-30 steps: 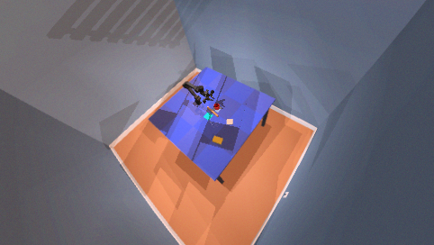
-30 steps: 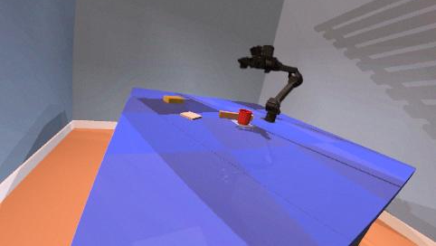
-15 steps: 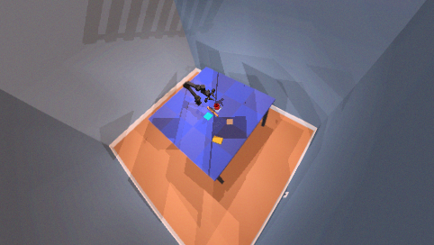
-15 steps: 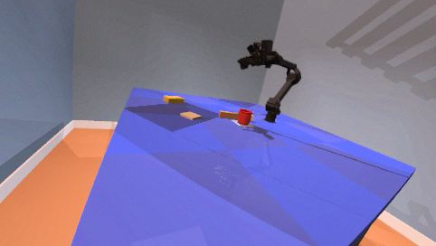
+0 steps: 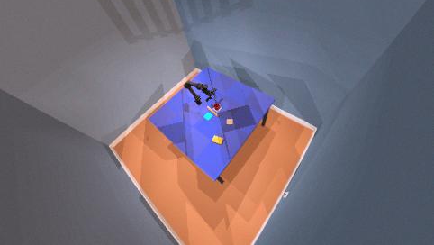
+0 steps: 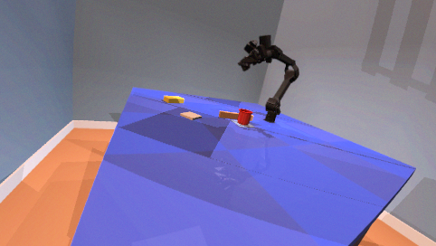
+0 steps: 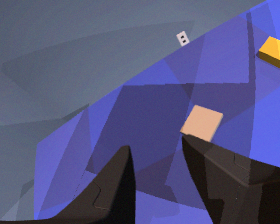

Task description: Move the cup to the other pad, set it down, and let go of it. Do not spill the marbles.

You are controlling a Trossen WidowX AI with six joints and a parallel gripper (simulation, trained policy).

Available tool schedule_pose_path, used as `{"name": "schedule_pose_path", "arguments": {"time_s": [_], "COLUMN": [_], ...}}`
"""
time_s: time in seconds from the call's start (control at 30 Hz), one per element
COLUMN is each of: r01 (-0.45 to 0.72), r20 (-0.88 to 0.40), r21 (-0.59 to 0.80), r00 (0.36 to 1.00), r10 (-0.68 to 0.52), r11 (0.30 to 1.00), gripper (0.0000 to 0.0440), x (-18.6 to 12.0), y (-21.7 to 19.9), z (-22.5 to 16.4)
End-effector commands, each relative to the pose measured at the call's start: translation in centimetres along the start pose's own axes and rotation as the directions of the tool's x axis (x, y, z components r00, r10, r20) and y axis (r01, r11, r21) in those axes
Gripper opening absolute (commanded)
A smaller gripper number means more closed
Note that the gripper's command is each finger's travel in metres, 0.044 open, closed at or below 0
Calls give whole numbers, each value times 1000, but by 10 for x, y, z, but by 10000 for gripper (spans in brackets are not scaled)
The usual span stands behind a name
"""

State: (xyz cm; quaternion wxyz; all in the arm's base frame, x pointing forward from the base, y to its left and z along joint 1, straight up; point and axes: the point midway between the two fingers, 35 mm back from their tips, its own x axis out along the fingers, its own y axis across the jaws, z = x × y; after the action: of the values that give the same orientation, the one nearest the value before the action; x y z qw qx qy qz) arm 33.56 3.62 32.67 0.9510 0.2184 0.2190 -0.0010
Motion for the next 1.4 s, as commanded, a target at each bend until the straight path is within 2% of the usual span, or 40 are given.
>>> {"name": "schedule_pose_path", "arguments": {"time_s": [0.0,0.7,1.03,1.37], "r01": [7,193,324,456], "r20": [-37,-313,-440,-554], "r21": [40,264,307,289], "r00": [999,944,882,797], "r10": [-6,-105,-168,-241], "r11": [999,945,895,841], "gripper": [135,135,123,118], "x": [2,14,17,19], "y": [3,7,3,-7], "z": [-2,-29,-46,-67]}}
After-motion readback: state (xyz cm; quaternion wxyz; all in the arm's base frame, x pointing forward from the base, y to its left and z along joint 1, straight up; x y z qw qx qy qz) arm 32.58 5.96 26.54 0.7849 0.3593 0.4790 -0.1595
